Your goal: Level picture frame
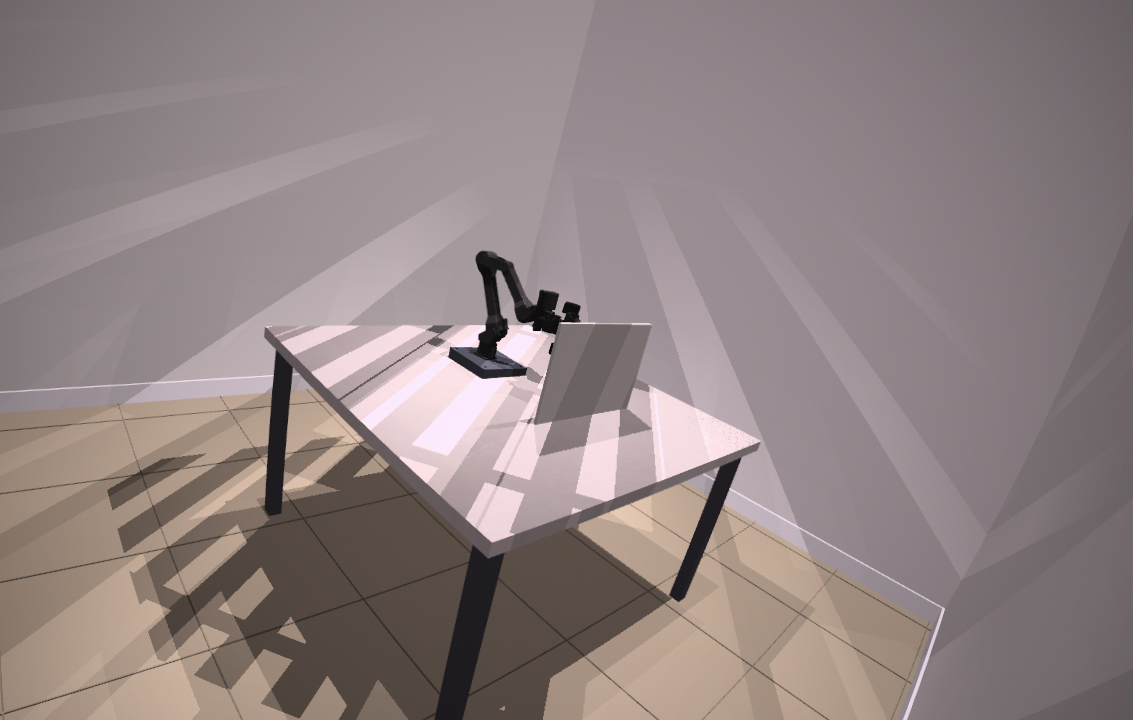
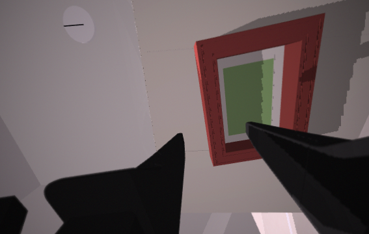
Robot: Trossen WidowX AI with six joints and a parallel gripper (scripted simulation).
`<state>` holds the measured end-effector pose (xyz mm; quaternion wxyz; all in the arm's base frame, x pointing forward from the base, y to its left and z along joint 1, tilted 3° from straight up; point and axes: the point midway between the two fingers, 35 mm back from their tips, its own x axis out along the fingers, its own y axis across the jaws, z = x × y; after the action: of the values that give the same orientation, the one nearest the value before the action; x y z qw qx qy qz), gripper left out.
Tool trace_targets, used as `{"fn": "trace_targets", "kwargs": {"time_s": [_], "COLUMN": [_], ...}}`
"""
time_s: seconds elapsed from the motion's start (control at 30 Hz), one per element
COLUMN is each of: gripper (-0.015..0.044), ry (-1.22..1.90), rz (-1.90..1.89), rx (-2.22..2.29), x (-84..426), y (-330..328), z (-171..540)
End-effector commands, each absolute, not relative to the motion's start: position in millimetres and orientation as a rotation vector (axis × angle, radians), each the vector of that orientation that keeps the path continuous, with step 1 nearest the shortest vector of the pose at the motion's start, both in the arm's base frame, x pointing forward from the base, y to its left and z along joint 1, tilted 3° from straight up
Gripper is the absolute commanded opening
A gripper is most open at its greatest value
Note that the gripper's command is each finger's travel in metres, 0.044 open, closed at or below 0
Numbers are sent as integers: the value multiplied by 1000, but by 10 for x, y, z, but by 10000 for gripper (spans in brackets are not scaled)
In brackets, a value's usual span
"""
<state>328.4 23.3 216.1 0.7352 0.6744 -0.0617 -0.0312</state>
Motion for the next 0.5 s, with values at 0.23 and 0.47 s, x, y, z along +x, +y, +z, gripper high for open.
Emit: {"fn": "trace_targets", "kwargs": {"time_s": [0.23, 0.47], "gripper": [260, 260], "ry": [-128, -128], "rz": [-75, -75], "rx": [1482, 1482], "x": [3581, 3581], "y": [169, 169], "z": [2089, 2089]}}
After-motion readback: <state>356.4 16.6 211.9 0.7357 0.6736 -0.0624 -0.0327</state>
